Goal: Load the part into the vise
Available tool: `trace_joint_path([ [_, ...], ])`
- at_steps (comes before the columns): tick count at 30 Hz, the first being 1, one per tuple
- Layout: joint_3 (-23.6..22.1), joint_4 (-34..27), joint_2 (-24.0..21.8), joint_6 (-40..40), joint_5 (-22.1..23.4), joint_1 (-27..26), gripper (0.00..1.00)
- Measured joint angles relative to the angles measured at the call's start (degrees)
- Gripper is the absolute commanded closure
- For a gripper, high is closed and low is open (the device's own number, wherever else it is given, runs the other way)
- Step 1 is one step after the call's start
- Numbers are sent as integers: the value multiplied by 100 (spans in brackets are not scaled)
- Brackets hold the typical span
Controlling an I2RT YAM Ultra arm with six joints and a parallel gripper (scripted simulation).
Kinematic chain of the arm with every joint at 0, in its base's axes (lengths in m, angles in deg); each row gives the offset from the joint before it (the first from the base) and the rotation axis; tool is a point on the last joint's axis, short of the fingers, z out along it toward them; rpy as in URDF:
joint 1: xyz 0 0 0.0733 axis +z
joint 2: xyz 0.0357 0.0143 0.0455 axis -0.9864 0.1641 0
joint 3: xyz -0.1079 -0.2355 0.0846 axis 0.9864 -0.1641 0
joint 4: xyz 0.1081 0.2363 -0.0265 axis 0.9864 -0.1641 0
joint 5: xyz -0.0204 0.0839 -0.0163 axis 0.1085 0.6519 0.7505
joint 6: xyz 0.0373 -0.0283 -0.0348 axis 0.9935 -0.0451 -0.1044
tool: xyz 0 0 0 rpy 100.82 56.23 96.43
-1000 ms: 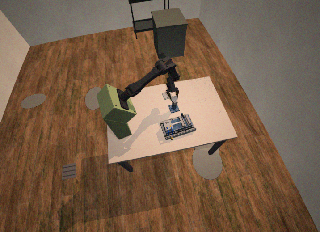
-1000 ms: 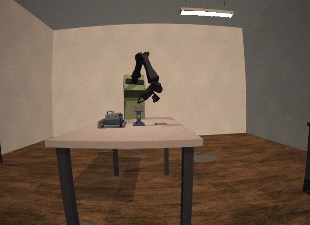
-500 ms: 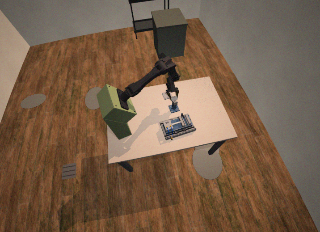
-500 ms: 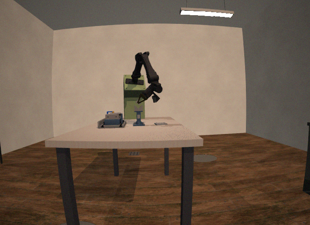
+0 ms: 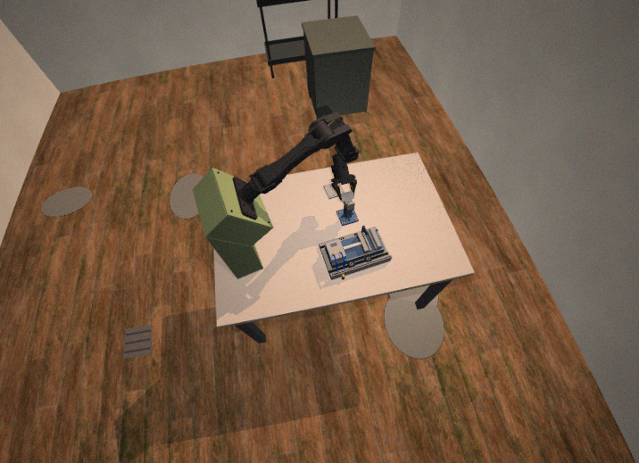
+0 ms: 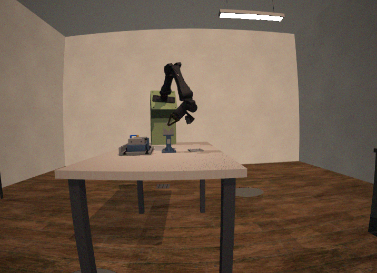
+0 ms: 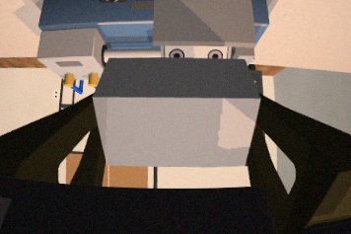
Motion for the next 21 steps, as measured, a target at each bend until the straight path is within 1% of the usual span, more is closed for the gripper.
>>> trace_joint_path([
  [10,-199,236,-166,-210,278,-76,100],
  [21,-549,627,-533,-588,802,-271,100],
])
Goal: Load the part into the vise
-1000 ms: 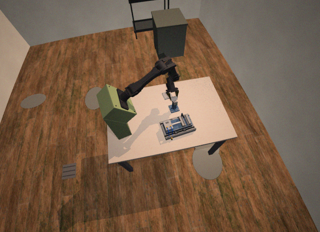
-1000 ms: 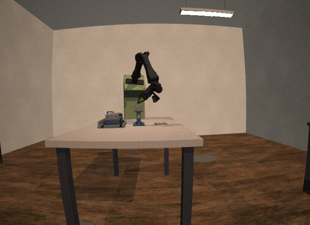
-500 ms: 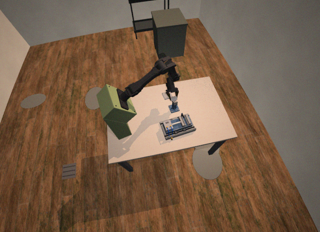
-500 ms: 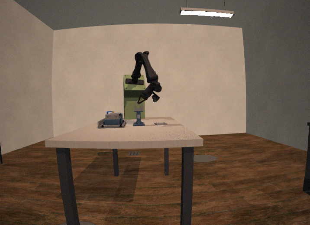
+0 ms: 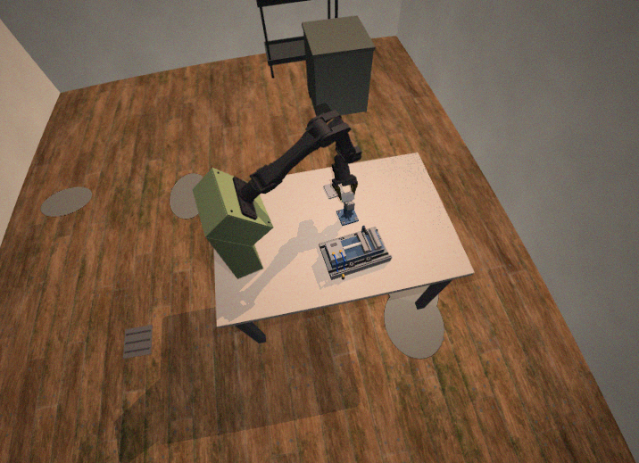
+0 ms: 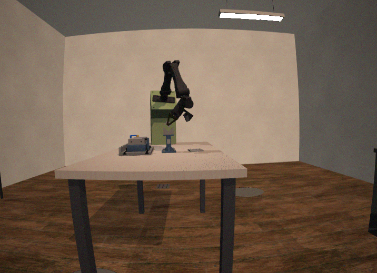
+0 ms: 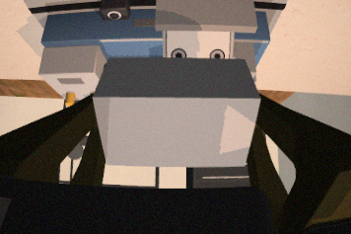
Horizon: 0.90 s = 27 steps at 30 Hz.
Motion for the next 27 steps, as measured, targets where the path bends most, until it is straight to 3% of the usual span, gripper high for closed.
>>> trace_joint_path([
  [27,-754,837,-763,-887,1906,-684,100],
])
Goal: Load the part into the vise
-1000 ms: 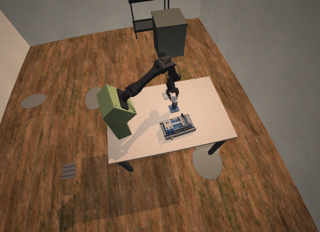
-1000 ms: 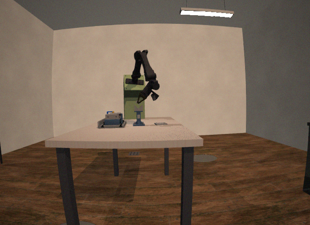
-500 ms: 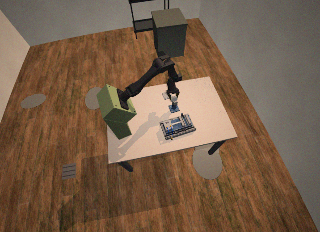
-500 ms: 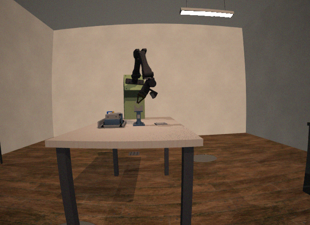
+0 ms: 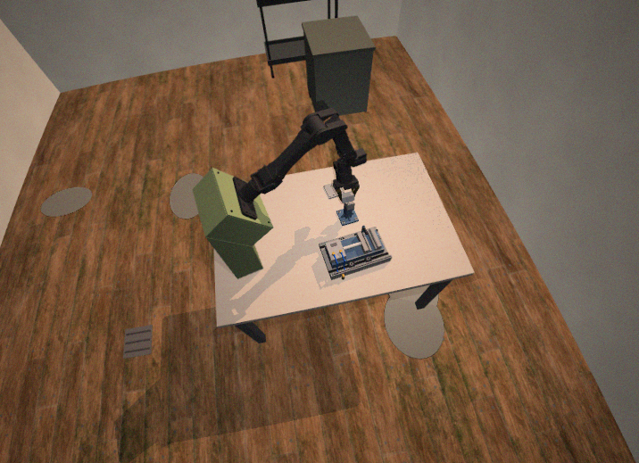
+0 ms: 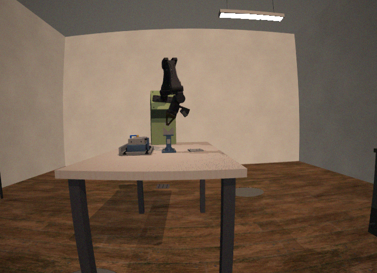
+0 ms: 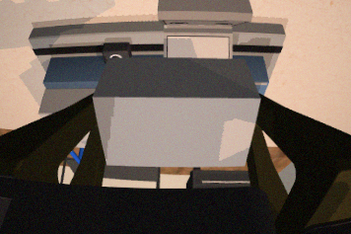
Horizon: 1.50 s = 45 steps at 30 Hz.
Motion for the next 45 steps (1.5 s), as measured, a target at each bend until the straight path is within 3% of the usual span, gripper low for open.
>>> trace_joint_path([
  [22,-282,337,-295,-496,1655,-658,100],
  [45,-345,450,-345,-750,2669,-1021,100],
])
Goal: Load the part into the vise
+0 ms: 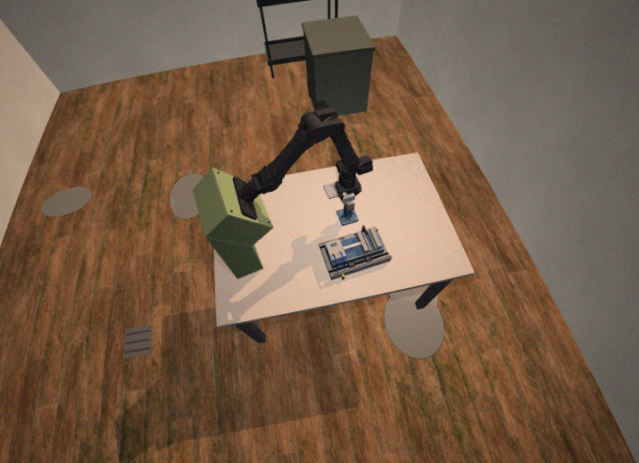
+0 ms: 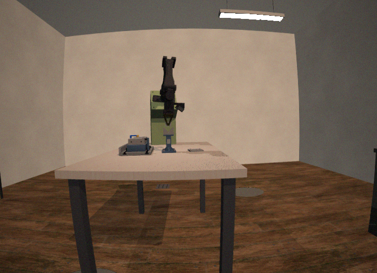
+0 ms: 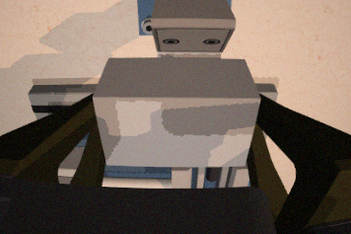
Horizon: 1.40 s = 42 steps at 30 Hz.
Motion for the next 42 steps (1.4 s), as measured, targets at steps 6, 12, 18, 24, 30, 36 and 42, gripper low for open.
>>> trace_joint_path([
  [6,0,7,0,-28,125,-52,100],
  [12,0,9,0,-46,201,-63,100],
  [18,0,9,0,-48,227,-68,100],
  [24,0,9,0,-48,236,-68,100],
  [30,0,9,0,-48,238,-68,100],
  [36,0,9,0,-48,238,-68,100],
  [42,0,9,0,-48,238,-68,100],
])
